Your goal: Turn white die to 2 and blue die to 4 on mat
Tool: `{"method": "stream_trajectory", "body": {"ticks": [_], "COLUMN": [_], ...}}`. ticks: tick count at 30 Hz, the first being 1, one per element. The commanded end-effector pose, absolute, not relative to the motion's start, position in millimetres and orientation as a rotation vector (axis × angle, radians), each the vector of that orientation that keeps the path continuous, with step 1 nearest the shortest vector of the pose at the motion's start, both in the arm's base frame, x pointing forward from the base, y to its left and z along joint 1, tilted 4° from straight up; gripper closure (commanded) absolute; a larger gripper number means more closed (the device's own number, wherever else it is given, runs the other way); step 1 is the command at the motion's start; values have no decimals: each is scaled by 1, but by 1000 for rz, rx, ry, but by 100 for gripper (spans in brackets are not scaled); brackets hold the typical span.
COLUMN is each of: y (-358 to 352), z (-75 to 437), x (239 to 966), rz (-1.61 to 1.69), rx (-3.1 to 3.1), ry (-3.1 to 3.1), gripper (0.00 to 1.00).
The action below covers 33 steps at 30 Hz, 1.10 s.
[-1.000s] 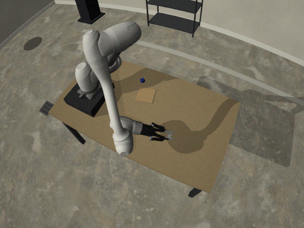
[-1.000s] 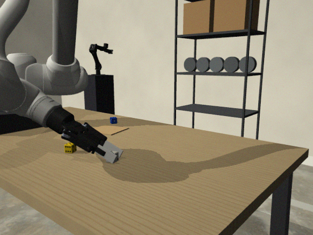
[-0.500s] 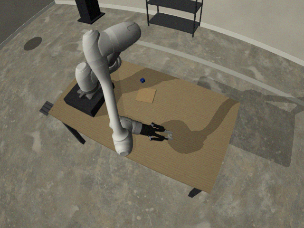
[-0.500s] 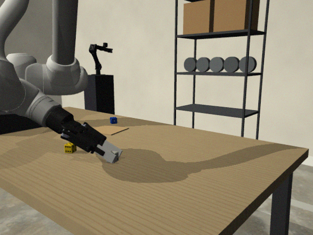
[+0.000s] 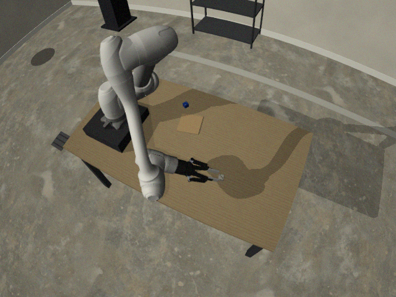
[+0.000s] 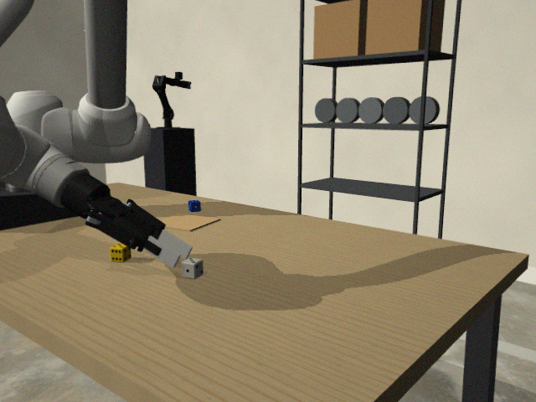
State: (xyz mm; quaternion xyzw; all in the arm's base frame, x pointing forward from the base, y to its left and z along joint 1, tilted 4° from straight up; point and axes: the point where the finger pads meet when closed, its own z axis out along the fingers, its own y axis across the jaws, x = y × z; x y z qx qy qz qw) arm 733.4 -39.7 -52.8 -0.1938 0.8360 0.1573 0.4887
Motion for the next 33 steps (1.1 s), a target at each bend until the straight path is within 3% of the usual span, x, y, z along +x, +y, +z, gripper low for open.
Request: {"method": "stream_trajectory", "body": {"ticks": [1,33], "y": [-42,-43], "z": [-49,11], "x": [728,731], "rz": [386,395], "rx": [-473,-476], "ry": [2031,2032], "gripper": [65,65]}}
